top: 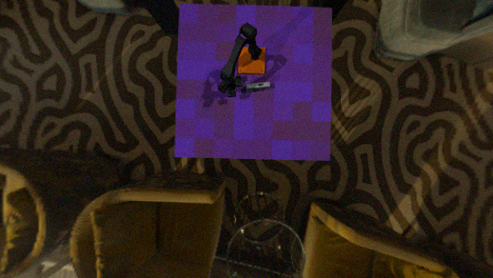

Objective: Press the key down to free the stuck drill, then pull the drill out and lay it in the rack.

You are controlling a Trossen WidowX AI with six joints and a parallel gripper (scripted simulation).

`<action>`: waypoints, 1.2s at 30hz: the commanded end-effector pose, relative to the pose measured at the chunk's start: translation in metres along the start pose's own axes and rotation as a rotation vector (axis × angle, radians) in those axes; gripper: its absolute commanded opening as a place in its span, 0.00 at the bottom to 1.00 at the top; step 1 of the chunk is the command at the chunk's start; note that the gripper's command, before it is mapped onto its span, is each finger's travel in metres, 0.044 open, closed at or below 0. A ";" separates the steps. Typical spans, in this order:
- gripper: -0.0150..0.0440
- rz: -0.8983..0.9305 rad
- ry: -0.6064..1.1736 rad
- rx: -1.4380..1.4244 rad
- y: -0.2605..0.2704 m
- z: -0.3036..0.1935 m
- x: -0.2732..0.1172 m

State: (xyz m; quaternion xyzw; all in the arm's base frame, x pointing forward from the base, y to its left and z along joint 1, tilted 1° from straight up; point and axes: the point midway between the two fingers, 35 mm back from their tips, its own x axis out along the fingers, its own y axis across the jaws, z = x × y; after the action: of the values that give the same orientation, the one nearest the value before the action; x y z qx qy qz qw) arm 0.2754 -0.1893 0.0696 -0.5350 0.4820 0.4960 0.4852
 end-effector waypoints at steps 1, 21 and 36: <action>0.25 -0.002 0.002 -0.001 -0.001 0.000 -0.003; 0.25 -0.002 0.002 -0.001 -0.001 0.000 -0.013; 0.25 0.000 0.002 -0.001 0.022 -0.003 -0.013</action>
State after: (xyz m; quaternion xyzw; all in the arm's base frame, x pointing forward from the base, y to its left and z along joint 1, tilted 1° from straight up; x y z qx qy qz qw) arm 0.2577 -0.1921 0.0803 -0.5325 0.4835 0.4977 0.4847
